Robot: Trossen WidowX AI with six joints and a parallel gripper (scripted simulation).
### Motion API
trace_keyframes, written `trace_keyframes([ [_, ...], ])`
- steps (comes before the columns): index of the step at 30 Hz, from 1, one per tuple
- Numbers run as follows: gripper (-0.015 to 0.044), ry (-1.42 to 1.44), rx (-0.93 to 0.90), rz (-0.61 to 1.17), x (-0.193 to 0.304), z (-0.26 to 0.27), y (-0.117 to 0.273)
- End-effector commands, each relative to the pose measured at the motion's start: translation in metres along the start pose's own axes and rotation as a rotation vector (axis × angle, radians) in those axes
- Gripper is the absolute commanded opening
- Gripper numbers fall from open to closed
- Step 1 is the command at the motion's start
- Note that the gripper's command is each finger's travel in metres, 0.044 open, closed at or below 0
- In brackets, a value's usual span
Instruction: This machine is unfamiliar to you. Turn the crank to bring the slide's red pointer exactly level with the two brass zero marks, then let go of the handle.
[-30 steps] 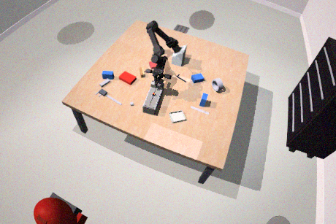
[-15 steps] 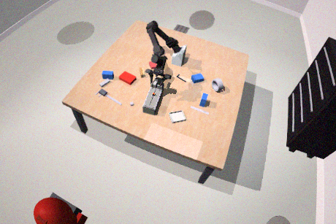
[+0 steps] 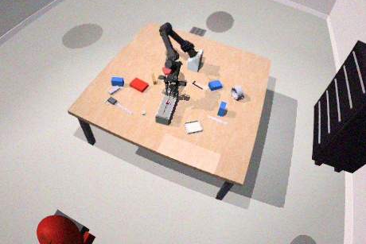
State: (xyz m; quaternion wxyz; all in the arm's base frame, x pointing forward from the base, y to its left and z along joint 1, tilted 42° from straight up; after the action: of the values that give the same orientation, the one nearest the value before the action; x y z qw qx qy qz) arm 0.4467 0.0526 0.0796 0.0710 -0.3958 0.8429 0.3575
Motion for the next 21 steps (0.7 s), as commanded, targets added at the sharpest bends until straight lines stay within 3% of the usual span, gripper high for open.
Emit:
trace_keyframes([
  [1, 0.0099, 0.000, 0.000, 0.000, 0.0000, 0.0000, 0.0000],
  [5, 0.0000, 0.000, 0.000, 0.000, 0.0000, 0.0000, 0.0000],
  [21, 0.0000, 0.000, -0.001, 0.000, 0.0000, 0.0001, 0.0000],
])
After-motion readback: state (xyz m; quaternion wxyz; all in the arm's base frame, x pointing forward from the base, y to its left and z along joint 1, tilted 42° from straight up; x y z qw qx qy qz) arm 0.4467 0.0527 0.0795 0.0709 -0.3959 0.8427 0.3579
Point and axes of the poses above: the point midway between the two fingers, 35 mm back from their tips, its own y axis back along the fingers, its own z axis across the jaws, x = y × z, the point moved 2 cm from there along y, back along the fingers, and after that the axes turned 10 degrees about y, right-handed, at the moved point
